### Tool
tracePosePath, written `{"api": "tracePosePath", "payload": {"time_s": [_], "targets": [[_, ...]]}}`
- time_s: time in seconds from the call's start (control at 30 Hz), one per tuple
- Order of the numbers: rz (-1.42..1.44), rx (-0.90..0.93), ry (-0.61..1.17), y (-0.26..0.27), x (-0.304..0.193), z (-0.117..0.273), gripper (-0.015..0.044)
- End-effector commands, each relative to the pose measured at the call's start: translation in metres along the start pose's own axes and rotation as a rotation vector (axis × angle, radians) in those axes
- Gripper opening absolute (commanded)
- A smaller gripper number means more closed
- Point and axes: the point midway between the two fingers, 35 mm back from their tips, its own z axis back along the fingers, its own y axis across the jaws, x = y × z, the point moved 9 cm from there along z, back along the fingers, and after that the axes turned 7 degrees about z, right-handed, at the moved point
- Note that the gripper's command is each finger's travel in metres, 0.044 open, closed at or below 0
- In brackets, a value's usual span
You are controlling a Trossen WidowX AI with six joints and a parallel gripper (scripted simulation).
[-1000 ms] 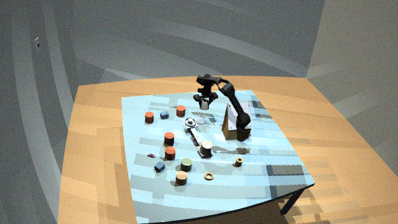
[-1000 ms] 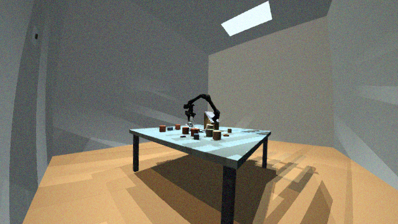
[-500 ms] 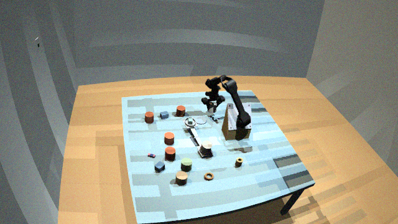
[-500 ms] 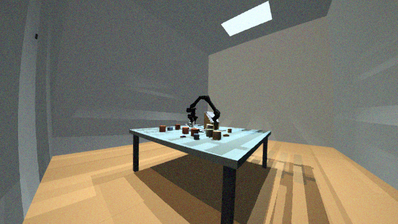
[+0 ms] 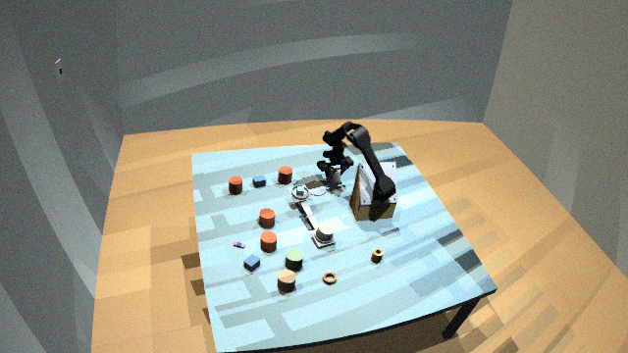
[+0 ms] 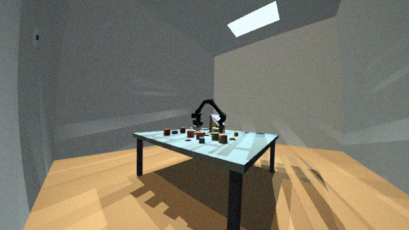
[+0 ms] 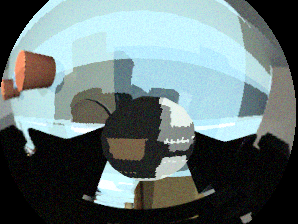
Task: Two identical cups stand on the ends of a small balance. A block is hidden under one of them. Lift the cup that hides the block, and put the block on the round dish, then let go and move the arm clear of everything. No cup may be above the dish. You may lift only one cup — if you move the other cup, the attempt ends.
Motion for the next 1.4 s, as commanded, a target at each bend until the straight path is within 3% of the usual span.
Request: {"api": "tracePosePath", "payload": {"time_s": [0.0, 0.27, 0.83, 0.93, 1.1, 1.3, 1.37], "targets": [[-0.005, 0.003, 0.005, 0.0, -0.001, -0.007, 0.0], [-0.005, 0.003, 0.006, 0.0, -0.001, -0.02, 0.0], [-0.001, 0.0, 0.0, 0.001, 0.001, -0.001, 0.044], [-0.006, 0.001, 0.004, -0.001, 0.0, 0.038, 0.044], [-0.006, 0.002, 0.004, -0.001, -0.001, 0.041, 0.044], [0.037, -0.032, -0.042, 0.021, 0.005, 0.046, 0.0282], [0.083, -0.038, -0.05, 0.028, 0.006, 0.048, 0.026]]}}
